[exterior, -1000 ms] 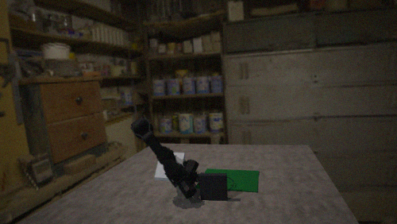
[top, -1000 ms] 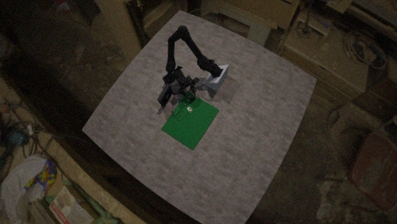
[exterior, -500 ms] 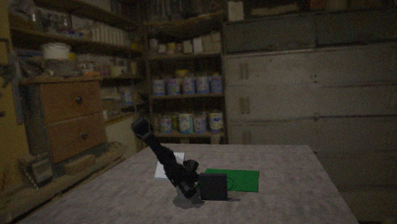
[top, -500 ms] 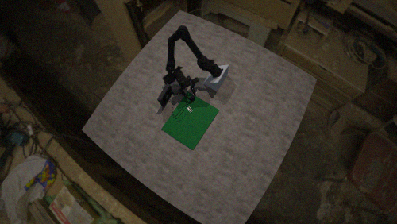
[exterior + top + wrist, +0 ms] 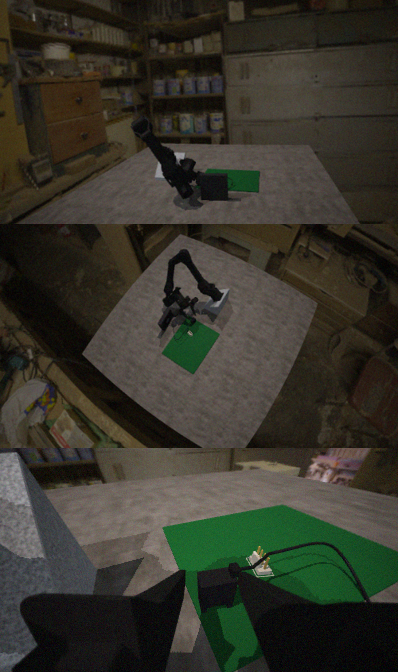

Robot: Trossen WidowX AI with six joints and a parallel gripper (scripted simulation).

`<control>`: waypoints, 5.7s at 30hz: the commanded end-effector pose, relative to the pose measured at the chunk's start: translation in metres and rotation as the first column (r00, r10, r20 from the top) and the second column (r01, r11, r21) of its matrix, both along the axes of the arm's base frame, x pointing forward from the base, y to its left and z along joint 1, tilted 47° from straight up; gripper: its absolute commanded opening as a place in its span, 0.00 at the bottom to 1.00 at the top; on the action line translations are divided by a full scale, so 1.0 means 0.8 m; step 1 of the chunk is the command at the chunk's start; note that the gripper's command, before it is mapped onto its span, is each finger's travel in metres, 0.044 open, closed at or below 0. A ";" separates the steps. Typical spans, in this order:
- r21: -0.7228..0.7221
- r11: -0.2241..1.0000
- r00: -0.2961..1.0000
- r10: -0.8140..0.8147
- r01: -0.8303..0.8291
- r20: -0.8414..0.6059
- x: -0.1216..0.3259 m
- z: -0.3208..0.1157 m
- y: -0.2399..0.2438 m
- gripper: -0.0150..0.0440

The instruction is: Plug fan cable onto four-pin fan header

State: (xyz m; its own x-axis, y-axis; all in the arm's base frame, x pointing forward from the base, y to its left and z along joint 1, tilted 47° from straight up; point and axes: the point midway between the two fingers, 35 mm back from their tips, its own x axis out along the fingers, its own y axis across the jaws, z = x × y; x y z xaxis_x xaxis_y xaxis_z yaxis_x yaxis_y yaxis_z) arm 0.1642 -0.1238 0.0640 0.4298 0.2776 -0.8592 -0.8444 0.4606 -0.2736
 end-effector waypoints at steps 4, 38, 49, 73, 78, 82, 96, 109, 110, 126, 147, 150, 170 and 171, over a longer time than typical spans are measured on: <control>-0.051 0.999 0.999 -0.013 0.015 0.035 -0.006 0.039 -0.017 0.60; -0.059 0.998 0.946 -0.055 0.038 -0.321 -0.040 0.069 0.019 0.60; -0.192 0.980 0.846 -0.142 0.048 -0.514 -0.046 0.056 0.029 0.60; -0.666 0.746 0.729 -0.467 0.021 -0.501 -0.036 0.061 0.029 0.60; -0.751 0.660 0.744 -0.517 0.031 -0.423 -0.028 0.067 0.030 0.60; -0.809 0.586 0.764 -0.544 0.050 -0.347 -0.020 0.072 0.031 0.60; -0.865 0.492 0.792 -0.566 0.103 -0.228 -0.007 0.082 0.035 0.78; -0.620 0.100 0.308 -0.921 0.778 0.238 0.033 0.083 0.115 1.00; -0.581 0.053 0.250 -0.931 0.812 0.265 0.035 0.083 0.122 1.00; -0.375 -0.165 -0.027 -0.937 0.912 0.349 0.041 0.082 0.155 1.00; -0.377 -0.169 -0.027 -0.935 0.911 0.354 0.027 -0.003 0.064 1.00; -0.377 -0.169 -0.027 -0.935 0.911 0.354 0.027 -0.003 0.064 1.00; -0.377 -0.167 -0.026 -0.936 0.911 0.352 0.026 -0.024 0.044 1.00; -0.377 -0.167 -0.026 -0.936 0.911 0.352 0.026 -0.025 0.042 1.00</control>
